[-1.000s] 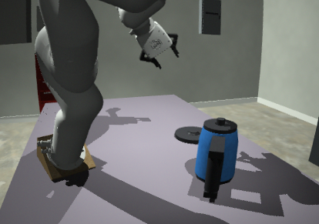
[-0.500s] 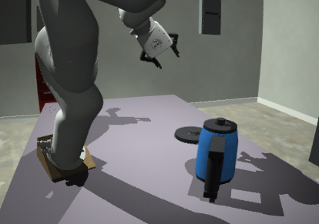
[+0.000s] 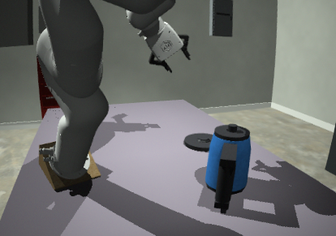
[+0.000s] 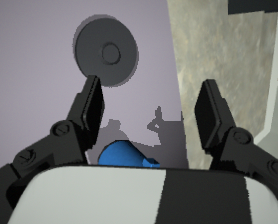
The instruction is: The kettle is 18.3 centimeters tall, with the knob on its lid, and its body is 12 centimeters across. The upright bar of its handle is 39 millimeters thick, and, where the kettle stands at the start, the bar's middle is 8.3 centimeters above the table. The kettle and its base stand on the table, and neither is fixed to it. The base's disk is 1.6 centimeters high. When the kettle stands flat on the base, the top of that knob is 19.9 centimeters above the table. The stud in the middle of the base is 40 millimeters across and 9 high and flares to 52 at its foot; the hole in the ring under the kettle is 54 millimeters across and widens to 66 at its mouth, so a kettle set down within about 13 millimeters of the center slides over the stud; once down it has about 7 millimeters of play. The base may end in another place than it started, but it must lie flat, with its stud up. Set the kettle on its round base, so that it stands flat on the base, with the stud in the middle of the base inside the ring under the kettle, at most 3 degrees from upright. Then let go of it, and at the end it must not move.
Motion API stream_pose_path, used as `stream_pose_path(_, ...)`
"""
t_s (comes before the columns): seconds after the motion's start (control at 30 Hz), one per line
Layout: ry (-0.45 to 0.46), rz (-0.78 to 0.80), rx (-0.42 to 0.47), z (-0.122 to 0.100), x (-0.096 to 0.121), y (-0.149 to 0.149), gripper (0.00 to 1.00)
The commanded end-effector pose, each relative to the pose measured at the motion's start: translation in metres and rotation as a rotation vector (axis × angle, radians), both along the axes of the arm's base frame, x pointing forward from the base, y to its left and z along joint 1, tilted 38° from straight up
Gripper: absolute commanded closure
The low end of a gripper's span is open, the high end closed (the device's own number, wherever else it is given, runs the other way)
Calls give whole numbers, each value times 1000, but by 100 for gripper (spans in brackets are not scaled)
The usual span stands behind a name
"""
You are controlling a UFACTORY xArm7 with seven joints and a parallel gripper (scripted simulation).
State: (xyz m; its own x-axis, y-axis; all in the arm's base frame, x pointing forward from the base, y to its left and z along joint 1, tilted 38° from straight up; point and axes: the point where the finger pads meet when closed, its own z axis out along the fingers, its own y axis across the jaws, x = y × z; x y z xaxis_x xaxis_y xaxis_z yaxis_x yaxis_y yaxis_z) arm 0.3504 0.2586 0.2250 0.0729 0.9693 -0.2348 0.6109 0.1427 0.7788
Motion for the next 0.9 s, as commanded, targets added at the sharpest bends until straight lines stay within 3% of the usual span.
stream_pose_path(0.0,0,8,-16,4,2,0,19)
stream_pose_path(0.87,33,63,-200,25,14,-21,19)
